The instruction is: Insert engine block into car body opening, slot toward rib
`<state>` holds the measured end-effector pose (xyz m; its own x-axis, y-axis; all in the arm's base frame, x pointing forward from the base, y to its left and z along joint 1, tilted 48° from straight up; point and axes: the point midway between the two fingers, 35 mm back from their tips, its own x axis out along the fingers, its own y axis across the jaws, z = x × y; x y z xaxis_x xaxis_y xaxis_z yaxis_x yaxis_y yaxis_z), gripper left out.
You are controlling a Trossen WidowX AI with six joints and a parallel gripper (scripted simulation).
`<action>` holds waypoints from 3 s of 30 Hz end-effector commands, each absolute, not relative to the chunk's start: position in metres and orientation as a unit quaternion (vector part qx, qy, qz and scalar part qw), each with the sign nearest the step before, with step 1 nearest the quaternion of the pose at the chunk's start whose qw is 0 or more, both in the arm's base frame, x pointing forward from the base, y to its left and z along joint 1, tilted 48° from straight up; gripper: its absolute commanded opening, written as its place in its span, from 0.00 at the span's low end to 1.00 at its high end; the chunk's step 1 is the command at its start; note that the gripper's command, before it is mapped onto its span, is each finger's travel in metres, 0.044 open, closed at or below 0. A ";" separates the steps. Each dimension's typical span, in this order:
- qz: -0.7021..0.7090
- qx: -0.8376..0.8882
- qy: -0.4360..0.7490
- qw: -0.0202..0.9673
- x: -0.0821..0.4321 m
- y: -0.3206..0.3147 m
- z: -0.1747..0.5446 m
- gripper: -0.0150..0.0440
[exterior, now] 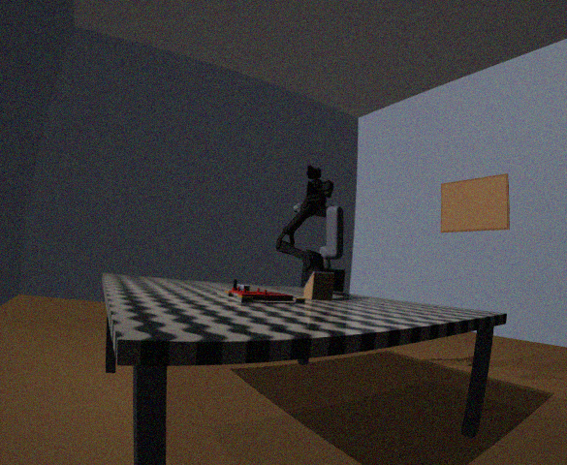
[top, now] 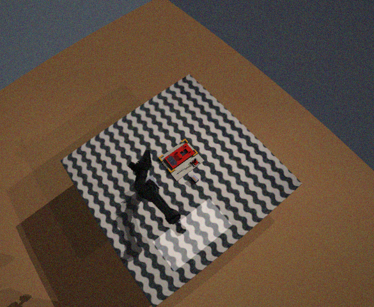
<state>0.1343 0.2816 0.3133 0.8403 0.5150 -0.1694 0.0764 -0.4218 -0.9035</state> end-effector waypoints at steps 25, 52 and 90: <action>0.179 -0.766 0.102 0.609 0.249 0.217 0.250 1.00; 0.034 -0.600 0.426 0.676 0.320 0.082 0.179 1.00; -0.295 -0.260 0.705 0.590 0.280 -0.108 0.120 1.00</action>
<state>0.2811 -0.1059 0.1211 -0.1605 -0.7190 -0.6762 -0.0303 0.6883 -0.7247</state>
